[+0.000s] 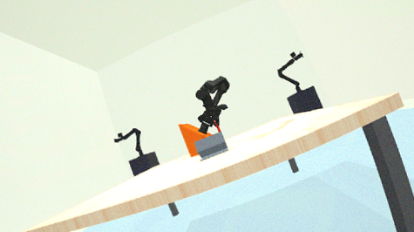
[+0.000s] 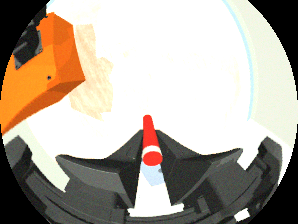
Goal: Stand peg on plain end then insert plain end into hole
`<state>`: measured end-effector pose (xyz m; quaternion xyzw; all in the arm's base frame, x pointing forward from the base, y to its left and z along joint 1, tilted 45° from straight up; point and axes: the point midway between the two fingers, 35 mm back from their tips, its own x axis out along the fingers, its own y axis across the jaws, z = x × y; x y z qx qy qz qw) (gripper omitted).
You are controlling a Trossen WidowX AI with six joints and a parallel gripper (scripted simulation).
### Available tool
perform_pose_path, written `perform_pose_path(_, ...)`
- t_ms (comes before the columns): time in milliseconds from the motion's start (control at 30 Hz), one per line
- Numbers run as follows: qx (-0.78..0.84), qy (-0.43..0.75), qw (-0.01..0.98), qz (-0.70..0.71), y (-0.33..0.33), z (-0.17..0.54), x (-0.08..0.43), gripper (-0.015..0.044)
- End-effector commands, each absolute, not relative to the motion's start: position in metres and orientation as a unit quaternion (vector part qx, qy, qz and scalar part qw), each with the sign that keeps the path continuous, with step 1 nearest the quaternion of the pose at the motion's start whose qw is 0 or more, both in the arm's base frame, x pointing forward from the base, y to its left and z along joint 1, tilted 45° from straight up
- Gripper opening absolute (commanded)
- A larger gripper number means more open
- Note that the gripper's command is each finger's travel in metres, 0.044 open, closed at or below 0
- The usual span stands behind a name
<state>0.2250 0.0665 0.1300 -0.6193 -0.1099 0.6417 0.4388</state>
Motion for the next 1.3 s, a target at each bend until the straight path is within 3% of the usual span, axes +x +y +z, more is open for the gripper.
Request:
perform_pose_path(0, -0.619, -0.101, 0.453, 0.633, 0.064, 0.130, 0.232, 0.0000)
perform_pose_path(1267, -0.605, -0.026, 0.575, 0.550, 0.034, 0.131, 0.294, 0.0000)
